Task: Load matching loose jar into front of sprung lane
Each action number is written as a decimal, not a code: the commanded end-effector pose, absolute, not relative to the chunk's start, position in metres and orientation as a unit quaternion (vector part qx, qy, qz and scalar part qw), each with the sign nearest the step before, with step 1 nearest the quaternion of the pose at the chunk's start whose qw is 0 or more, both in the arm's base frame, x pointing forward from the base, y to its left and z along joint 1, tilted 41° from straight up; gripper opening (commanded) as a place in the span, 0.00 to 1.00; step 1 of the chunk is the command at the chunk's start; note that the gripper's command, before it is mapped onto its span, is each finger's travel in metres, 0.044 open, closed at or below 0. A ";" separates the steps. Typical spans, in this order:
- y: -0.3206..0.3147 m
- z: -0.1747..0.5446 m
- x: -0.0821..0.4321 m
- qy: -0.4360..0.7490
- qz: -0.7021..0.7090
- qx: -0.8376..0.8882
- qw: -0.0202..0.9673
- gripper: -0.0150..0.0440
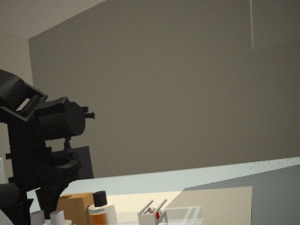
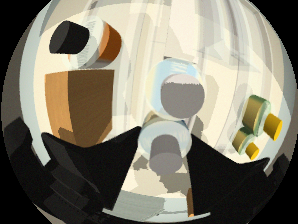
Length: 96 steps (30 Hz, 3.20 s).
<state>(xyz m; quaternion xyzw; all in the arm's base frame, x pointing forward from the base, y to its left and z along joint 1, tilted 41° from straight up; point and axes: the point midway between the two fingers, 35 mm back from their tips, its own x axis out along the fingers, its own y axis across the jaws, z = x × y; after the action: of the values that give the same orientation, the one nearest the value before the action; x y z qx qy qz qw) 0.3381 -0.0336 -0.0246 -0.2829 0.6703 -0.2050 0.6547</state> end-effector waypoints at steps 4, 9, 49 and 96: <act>-0.036 -0.025 0.341 0.665 -0.207 -0.285 0.659 0.25; -0.036 -0.025 0.340 0.665 -0.207 -0.285 0.659 0.25; -0.036 -0.025 0.334 0.665 -0.207 -0.285 0.659 0.25; -0.022 -0.011 0.330 0.665 -0.207 -0.284 0.659 0.77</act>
<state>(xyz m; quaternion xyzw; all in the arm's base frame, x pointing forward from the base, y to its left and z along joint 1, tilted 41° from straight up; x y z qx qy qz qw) 0.3291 -0.0243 -0.0148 -0.2884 0.6667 -0.2053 0.6558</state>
